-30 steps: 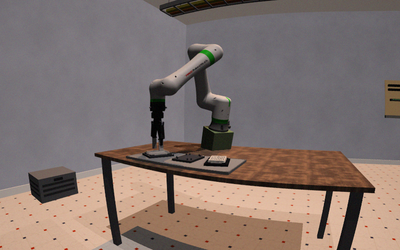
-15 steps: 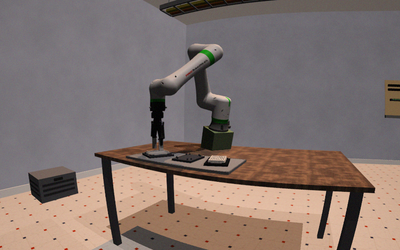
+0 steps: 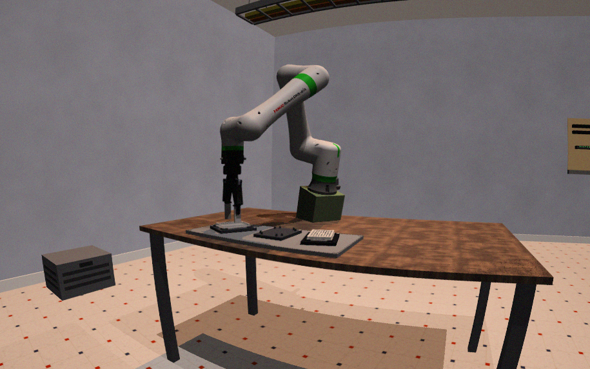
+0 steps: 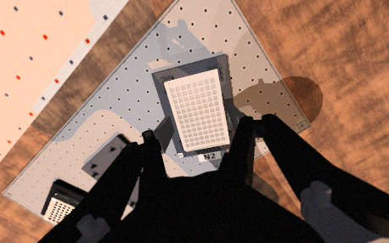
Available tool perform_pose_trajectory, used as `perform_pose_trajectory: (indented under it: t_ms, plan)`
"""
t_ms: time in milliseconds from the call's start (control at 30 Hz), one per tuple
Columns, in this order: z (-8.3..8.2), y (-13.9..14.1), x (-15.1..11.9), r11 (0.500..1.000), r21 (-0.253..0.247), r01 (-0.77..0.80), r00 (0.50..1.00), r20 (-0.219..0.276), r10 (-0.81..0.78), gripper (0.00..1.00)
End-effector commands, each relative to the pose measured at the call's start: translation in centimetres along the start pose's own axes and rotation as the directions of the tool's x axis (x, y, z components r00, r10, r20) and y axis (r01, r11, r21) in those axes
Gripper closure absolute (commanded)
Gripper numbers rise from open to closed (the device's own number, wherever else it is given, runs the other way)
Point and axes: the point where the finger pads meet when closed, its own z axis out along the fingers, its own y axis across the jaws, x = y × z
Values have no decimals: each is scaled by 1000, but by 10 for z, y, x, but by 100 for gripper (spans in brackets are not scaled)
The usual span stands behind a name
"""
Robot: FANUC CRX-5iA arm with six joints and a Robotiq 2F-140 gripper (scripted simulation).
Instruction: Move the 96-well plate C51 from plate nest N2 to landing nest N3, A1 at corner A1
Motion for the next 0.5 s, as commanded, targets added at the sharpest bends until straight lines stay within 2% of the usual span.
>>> perform_pose_trajectory:
  t_ms: [0,67,100,467]
  plan:
    - [0,0,0,1000,0,0,1000,0,0,41]
    - [0,0,0,1000,0,0,1000,0,0,41]
    - [0,0,0,1000,0,0,1000,0,0,34]
    - [0,0,0,1000,0,0,1000,0,0,34]
